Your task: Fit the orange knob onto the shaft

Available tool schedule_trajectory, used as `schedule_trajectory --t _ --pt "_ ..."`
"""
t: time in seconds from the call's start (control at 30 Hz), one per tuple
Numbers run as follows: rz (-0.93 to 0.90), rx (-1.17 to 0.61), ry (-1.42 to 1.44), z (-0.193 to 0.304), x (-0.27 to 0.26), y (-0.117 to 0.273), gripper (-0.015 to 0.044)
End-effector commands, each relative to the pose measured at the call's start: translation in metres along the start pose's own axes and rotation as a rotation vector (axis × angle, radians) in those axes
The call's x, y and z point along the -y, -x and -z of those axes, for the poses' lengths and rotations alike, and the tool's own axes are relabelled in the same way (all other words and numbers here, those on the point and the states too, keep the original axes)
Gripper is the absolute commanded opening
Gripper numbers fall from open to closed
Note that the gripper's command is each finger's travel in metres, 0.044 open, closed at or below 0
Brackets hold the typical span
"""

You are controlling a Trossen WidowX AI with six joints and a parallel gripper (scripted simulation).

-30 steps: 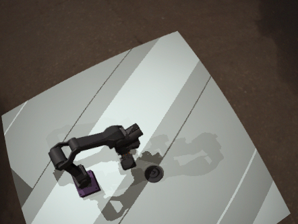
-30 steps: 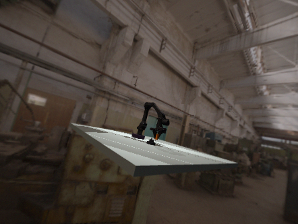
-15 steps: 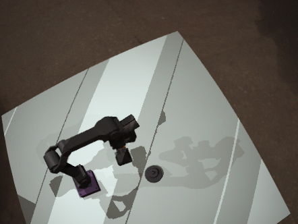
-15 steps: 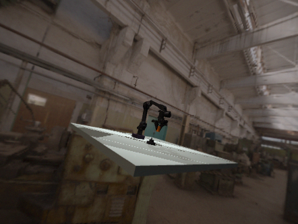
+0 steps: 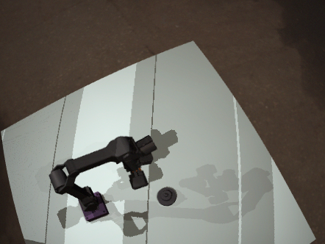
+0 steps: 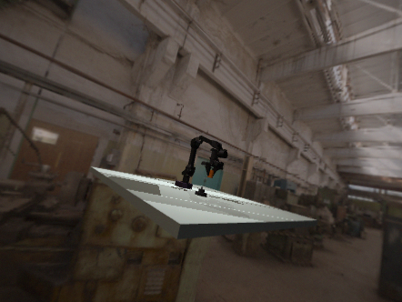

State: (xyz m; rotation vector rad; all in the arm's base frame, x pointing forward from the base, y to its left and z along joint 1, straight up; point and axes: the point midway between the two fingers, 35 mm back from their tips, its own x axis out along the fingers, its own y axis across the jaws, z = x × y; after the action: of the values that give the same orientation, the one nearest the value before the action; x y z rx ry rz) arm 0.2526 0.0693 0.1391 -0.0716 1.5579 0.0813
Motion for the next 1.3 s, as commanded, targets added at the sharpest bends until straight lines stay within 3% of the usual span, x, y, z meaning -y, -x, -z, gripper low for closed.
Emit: schedule_trajectory --t 0.0,1.27 --pt "0.001 0.005 0.006 -0.009 0.006 -0.002 0.0000" --pt "0.008 0.009 0.006 -0.070 0.096 -0.037 0.0000"
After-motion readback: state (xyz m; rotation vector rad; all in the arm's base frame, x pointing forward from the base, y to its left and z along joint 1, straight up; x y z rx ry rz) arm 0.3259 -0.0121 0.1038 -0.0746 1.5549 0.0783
